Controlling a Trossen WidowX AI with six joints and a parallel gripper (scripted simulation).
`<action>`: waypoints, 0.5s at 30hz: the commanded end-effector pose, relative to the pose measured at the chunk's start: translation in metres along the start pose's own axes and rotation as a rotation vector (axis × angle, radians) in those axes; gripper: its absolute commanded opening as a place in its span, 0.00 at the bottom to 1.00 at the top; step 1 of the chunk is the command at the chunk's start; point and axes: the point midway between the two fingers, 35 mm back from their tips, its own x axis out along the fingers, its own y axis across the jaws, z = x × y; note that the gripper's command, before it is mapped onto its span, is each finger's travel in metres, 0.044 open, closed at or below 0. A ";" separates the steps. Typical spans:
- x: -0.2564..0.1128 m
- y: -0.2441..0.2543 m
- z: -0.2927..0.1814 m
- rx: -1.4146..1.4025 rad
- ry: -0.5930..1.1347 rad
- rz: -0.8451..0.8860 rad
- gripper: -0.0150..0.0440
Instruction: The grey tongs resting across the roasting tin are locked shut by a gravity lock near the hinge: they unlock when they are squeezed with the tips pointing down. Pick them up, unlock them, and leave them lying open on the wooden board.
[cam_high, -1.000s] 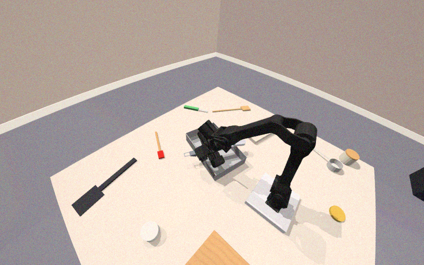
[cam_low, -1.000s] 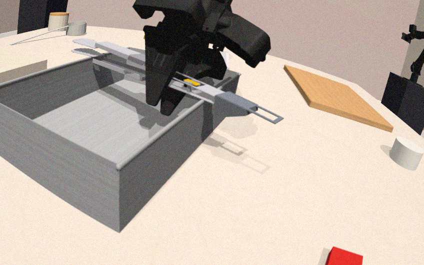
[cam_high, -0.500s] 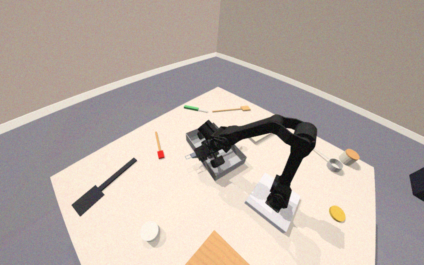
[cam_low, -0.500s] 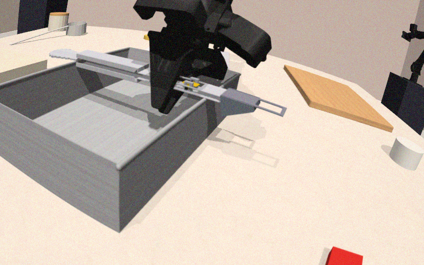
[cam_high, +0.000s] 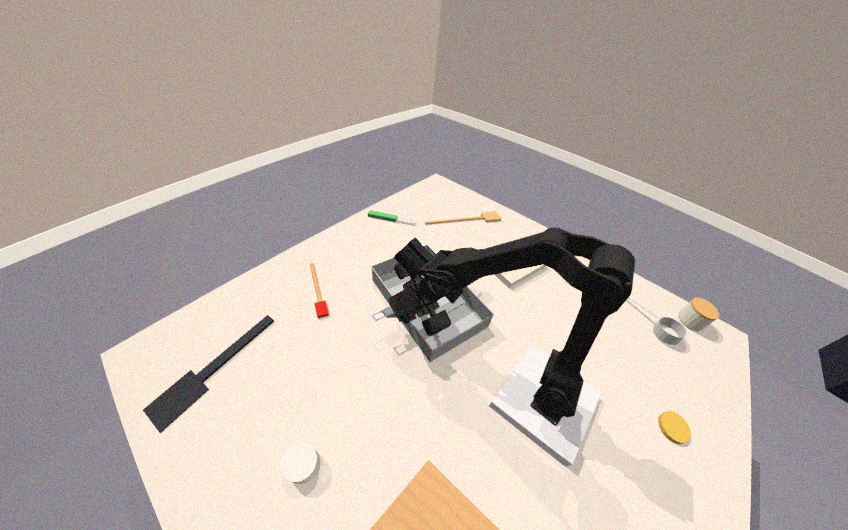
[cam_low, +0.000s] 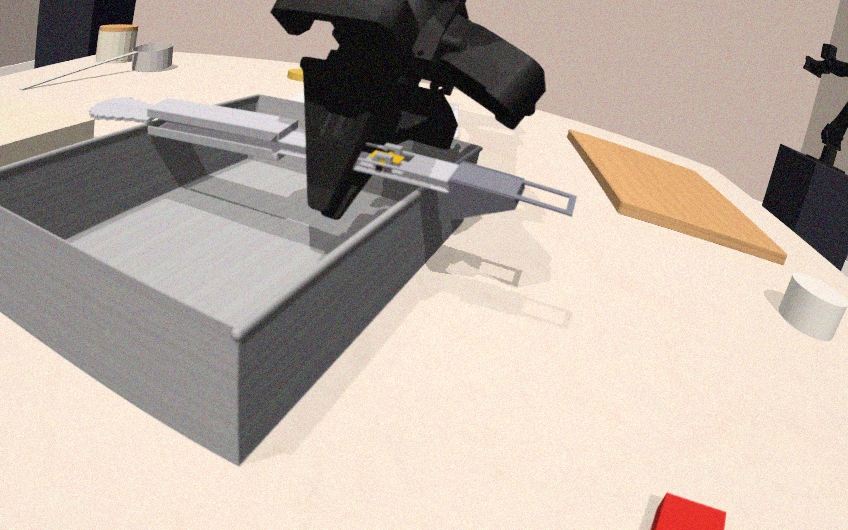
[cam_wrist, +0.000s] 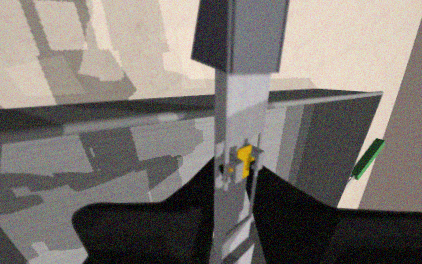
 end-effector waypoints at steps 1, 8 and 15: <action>-0.037 -0.027 0.000 0.009 -0.003 -0.030 0.00; -0.061 -0.038 0.000 0.008 -0.004 -0.026 0.00; -0.061 -0.038 0.000 0.009 -0.004 -0.024 0.00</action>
